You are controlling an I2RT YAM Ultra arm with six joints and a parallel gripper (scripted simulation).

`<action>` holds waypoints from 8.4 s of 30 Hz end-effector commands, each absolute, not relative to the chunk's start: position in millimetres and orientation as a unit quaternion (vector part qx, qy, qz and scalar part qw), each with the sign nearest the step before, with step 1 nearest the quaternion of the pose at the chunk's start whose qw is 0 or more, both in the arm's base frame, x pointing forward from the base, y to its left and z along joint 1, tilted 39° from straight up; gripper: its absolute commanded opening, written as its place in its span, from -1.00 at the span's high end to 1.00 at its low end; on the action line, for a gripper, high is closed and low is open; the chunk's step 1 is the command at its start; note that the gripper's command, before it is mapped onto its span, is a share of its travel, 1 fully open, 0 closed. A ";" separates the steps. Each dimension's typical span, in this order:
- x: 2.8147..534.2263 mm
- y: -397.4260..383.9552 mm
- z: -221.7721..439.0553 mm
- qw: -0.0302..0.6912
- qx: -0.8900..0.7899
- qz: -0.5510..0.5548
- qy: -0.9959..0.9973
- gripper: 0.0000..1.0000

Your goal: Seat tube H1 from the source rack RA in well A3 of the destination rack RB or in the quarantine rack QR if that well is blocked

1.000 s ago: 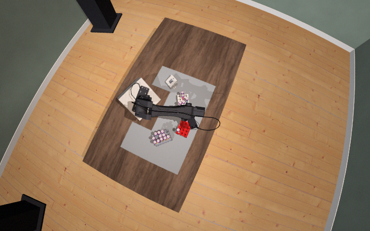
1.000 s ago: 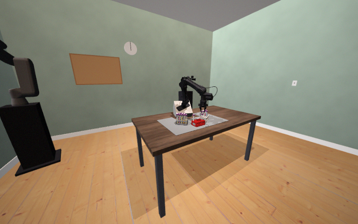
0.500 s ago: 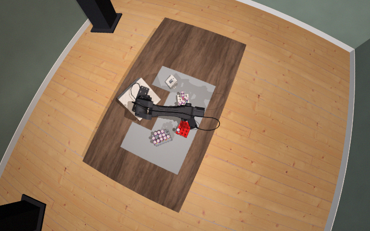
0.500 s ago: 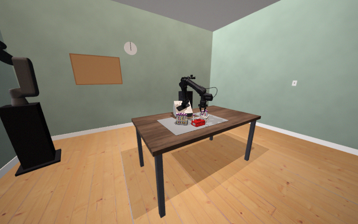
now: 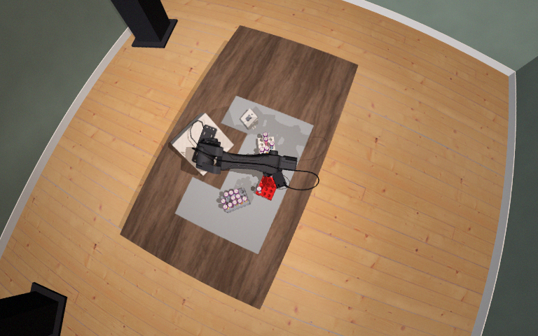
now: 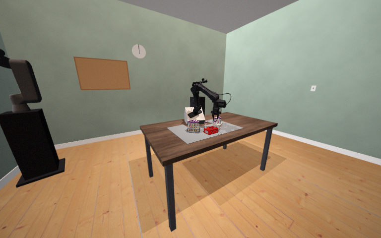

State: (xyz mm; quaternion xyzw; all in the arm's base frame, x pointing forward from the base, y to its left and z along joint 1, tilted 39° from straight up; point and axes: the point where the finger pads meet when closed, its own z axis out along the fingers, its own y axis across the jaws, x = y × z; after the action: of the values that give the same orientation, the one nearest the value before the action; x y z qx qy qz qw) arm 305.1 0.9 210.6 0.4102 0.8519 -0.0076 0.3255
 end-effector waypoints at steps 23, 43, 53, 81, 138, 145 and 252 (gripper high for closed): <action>309.6 1.5 212.6 0.335 0.407 -0.001 0.850 1.00; 309.6 1.5 212.6 0.335 0.407 -0.001 0.850 1.00; 307.4 3.8 224.8 0.344 0.403 0.003 0.848 1.00; 292.2 7.6 248.3 0.346 0.408 0.007 0.845 1.00; 267.5 17.2 279.3 0.345 0.408 0.008 0.845 1.00; 270.7 19.0 281.1 0.347 0.409 0.010 0.844 1.00; 164.0 -53.4 213.1 0.312 0.051 -0.129 0.940 1.00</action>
State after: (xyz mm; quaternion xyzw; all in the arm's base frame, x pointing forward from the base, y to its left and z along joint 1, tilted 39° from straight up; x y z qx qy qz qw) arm 166.4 -55.3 209.9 0.0821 0.9405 -0.1464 0.2956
